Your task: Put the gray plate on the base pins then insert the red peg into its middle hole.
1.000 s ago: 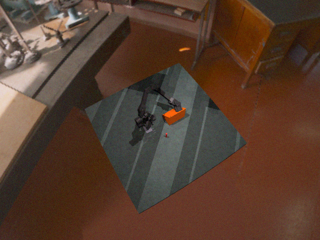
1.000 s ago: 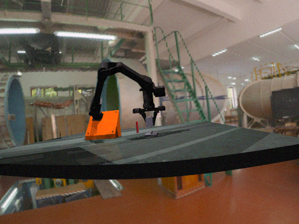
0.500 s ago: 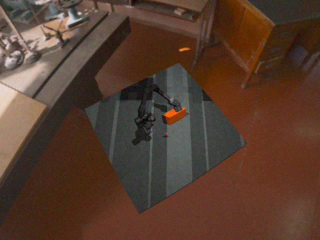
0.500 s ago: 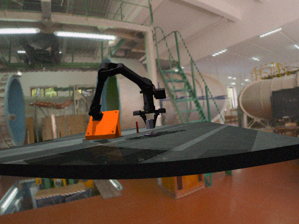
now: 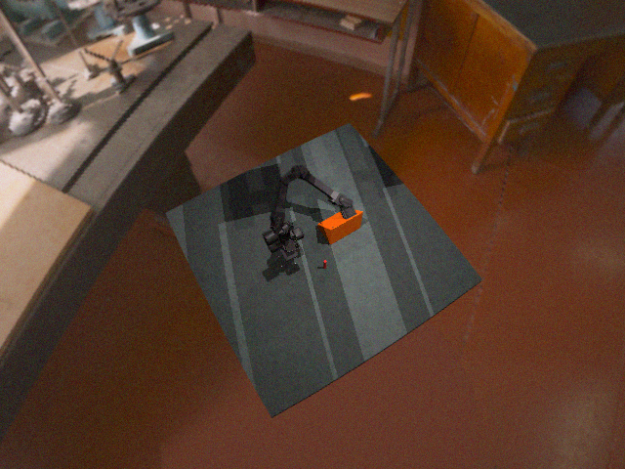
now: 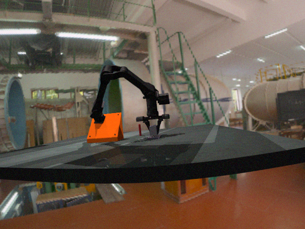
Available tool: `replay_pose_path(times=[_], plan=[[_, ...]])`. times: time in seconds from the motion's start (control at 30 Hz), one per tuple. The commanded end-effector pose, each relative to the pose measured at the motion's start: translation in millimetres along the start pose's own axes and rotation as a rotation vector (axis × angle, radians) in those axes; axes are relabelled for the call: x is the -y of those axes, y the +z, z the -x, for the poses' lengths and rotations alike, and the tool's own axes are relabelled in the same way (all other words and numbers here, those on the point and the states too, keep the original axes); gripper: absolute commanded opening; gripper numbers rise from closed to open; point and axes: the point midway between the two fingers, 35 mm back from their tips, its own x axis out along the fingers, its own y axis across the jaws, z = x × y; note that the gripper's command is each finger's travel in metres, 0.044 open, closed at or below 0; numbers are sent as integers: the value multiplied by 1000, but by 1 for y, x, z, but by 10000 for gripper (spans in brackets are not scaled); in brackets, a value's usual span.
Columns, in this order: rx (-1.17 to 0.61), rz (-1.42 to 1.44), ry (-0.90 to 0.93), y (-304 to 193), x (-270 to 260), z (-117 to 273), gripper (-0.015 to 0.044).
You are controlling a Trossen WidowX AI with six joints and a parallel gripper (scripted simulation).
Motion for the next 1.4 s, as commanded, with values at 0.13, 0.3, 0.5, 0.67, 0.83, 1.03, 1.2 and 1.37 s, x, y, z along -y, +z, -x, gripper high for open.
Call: replay_pose_path(times=[0.13,0.3,0.5,0.67,0.83,1.03,1.2,1.37], plan=[[0,2,0,0,0,-3,0],[0,2,0,0,0,-3,26],[0,2,0,0,0,-3,184],[0,2,0,0,0,-3,315],[0,2,0,0,0,-3,440],[5,3,0,2,3,20,440],[3,6,0,3,1,104,440],[1,6,0,5,2,115,440]])
